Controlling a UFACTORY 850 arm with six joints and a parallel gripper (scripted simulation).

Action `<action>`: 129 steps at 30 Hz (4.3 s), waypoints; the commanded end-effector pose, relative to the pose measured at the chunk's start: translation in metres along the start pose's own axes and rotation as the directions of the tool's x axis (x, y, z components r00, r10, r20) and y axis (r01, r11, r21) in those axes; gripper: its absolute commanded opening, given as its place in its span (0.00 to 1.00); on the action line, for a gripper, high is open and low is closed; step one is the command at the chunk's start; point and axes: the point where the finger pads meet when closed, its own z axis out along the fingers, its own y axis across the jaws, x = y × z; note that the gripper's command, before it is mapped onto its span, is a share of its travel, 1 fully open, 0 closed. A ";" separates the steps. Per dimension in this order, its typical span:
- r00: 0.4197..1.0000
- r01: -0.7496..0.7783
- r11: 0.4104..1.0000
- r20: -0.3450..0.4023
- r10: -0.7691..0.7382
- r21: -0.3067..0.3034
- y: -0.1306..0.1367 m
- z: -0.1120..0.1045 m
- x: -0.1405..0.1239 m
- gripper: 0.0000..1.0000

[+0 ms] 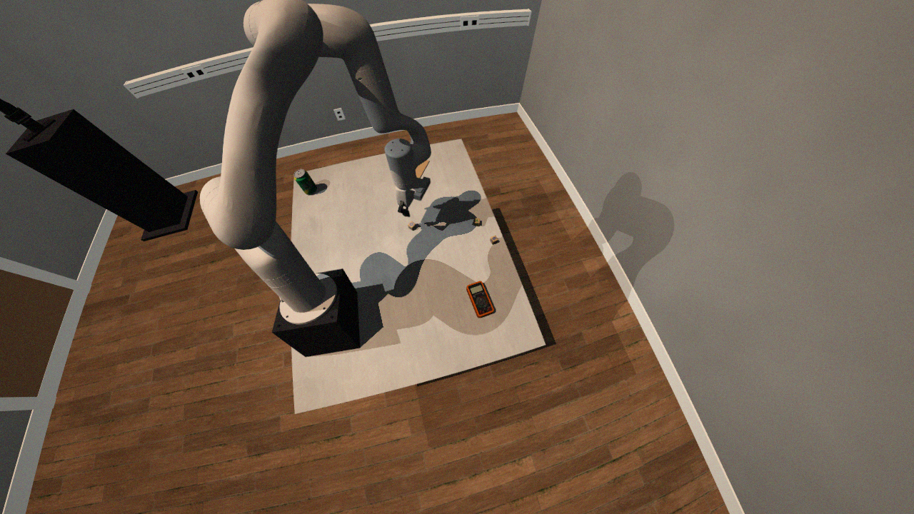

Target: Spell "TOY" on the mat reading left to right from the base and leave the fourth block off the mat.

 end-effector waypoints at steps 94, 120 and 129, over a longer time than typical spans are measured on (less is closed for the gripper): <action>0.956 -0.291 0.957 -0.037 0.290 -0.018 0.043 0.041 0.012 0.64; 0.956 -0.291 0.957 -0.037 0.290 -0.018 0.043 0.048 0.012 0.64; 0.956 -0.291 0.957 -0.037 0.290 -0.018 0.043 0.048 0.012 0.64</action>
